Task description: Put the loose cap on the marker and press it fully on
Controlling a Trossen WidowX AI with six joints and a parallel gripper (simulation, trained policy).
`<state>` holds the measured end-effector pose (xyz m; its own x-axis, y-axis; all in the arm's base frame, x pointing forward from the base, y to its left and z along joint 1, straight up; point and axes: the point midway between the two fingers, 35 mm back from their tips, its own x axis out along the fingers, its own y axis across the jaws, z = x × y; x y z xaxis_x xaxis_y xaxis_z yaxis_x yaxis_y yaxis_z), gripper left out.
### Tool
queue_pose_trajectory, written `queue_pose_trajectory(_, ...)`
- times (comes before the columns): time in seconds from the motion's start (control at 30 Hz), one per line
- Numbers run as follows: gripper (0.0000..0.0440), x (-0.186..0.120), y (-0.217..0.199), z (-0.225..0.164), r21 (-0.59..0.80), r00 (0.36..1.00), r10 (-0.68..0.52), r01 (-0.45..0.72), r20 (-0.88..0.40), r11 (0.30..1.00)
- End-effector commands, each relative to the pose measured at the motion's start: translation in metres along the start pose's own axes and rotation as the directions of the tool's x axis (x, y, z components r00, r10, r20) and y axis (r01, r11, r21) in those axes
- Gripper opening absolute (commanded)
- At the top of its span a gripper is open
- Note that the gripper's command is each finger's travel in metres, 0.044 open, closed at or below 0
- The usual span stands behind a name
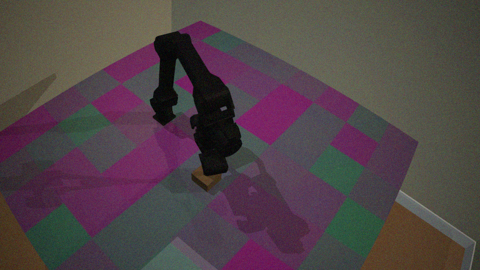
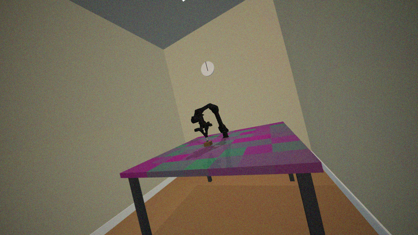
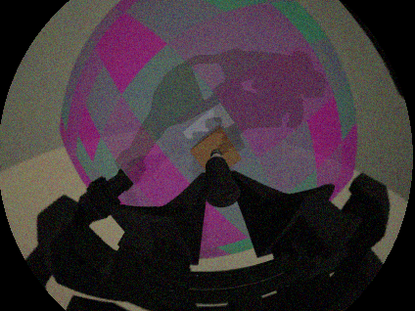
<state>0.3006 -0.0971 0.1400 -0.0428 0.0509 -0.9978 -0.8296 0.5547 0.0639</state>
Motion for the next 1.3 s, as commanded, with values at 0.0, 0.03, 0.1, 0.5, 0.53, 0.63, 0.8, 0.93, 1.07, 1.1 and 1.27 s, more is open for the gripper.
queue_pose_trajectory(0.0, 0.0, 0.019, 0.003, -0.001, -0.005, 0.998, 0.056, -0.056, -0.009, 0.998)
queue_pose_trajectory(0.03, 0.0, 0.022, 0.003, -0.001, -0.008, 0.998, 0.058, -0.058, -0.009, 0.998)
queue_pose_trajectory(0.1, 0.0, 0.027, 0.003, -0.001, -0.013, 0.998, 0.062, -0.062, -0.009, 0.998)
queue_pose_trajectory(0.5, 0.0186, 0.044, 0.013, -0.003, -0.034, 0.994, 0.103, -0.104, -0.019, 0.994)
queue_pose_trajectory(0.53, 0.0195, 0.044, 0.015, -0.003, -0.035, 0.994, 0.109, -0.109, -0.017, 0.993)
queue_pose_trajectory(0.63, 0.0225, 0.045, 0.019, -0.002, -0.037, 0.993, 0.121, -0.121, -0.012, 0.992)
queue_pose_trajectory(0.8, 0.0303, 0.045, 0.023, -0.001, -0.039, 0.992, 0.127, -0.127, 0.002, 0.991)
queue_pose_trajectory(0.93, 0.04, 0.044, 0.023, 0.001, -0.038, 0.993, 0.114, -0.113, 0.02, 0.993)
queue_pose_trajectory(1.07, 0.044, 0.039, 0.021, 0.003, -0.042, 0.996, 0.077, -0.075, 0.038, 0.996)
queue_pose_trajectory(1.1, 0.044, 0.037, 0.02, 0.003, -0.042, 0.997, 0.066, -0.064, 0.043, 0.997)
queue_pose_trajectory(1.27, 0.044, 0.024, 0.015, 0.006, -0.043, 0.998, 0.011, -0.008, 0.067, 0.999)
